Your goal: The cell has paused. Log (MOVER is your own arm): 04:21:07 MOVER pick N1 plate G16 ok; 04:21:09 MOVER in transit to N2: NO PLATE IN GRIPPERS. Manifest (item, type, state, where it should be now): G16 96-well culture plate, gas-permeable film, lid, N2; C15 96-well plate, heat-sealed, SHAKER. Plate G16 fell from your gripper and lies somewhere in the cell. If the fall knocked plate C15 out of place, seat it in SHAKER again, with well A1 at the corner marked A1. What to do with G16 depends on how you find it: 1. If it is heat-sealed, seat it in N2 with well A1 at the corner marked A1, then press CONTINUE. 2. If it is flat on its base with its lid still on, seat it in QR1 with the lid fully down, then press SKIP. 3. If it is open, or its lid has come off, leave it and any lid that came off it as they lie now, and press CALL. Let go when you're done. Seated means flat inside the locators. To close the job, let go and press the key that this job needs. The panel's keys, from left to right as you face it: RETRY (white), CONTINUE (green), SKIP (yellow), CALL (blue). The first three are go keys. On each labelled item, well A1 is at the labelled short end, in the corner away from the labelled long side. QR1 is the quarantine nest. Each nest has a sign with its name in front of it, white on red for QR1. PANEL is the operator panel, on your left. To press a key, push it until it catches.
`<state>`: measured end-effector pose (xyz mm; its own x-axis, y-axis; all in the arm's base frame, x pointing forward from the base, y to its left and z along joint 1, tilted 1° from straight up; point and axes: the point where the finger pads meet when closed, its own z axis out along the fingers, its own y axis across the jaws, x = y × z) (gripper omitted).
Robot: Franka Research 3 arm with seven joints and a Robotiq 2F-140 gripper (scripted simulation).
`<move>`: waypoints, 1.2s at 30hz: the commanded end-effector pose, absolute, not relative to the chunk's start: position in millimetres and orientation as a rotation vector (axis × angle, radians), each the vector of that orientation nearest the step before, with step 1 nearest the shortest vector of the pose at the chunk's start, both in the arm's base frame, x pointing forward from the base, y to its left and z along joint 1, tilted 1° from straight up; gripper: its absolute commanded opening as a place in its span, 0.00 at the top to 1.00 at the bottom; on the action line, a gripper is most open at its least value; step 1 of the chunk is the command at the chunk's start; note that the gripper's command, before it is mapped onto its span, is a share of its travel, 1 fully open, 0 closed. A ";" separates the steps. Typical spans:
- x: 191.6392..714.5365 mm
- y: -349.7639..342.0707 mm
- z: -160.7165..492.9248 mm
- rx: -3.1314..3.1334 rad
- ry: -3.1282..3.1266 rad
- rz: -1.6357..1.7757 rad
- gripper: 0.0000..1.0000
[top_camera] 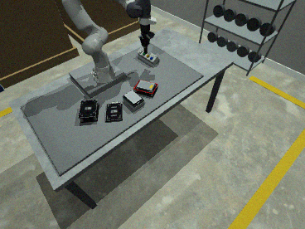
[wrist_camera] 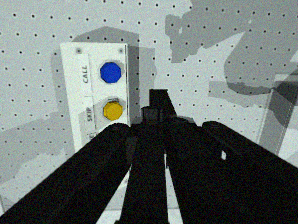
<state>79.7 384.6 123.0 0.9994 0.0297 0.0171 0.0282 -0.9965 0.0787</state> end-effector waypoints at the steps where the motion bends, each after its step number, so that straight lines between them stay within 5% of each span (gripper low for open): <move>1: 79.3 388.3 123.5 3.060 0.367 0.017 0.90; 36: 50.0 395.4 119.6 2.411 1.947 0.021 0.90</move>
<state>48.8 393.2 119.8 0.4457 0.8951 -0.0130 0.8920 -0.4429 0.0908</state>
